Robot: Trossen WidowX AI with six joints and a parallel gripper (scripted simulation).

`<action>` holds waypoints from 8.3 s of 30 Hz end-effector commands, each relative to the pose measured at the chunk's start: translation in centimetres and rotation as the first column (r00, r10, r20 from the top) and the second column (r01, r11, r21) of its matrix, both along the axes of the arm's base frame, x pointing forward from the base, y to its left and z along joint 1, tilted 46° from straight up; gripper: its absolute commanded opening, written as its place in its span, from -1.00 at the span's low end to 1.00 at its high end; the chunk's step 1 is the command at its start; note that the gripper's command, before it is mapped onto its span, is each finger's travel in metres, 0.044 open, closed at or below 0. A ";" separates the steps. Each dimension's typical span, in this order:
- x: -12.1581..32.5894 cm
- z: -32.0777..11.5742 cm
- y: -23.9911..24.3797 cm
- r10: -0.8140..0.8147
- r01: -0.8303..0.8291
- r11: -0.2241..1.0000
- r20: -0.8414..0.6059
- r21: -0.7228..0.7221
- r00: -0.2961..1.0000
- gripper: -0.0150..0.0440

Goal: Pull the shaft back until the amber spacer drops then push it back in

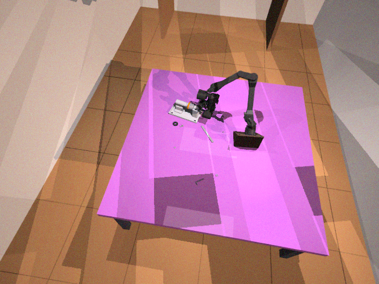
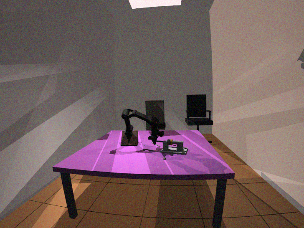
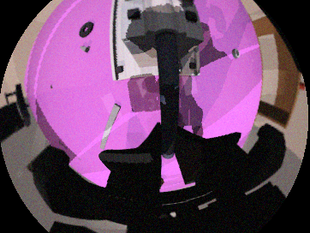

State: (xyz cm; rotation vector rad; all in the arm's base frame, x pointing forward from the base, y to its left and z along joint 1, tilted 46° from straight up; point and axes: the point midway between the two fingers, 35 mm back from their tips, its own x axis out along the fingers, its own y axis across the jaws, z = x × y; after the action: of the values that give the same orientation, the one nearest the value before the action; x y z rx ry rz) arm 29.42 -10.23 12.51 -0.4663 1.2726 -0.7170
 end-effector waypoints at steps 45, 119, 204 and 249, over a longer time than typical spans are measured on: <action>0.3 0.1 0.0 -0.004 0.004 1.000 0.002 -0.002 1.000 -0.49; 2.7 0.8 -0.2 -0.004 0.004 1.000 0.004 -0.002 1.000 -0.49; 5.4 1.5 -0.4 -0.004 0.004 1.000 0.005 -0.002 1.000 -0.49; 6.9 1.9 -0.5 -0.004 0.004 1.000 0.006 -0.002 1.000 -0.49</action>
State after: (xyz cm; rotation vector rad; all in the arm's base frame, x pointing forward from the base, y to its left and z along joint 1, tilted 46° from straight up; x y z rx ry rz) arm 35.93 -10.77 14.29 -0.4622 1.2743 -0.7252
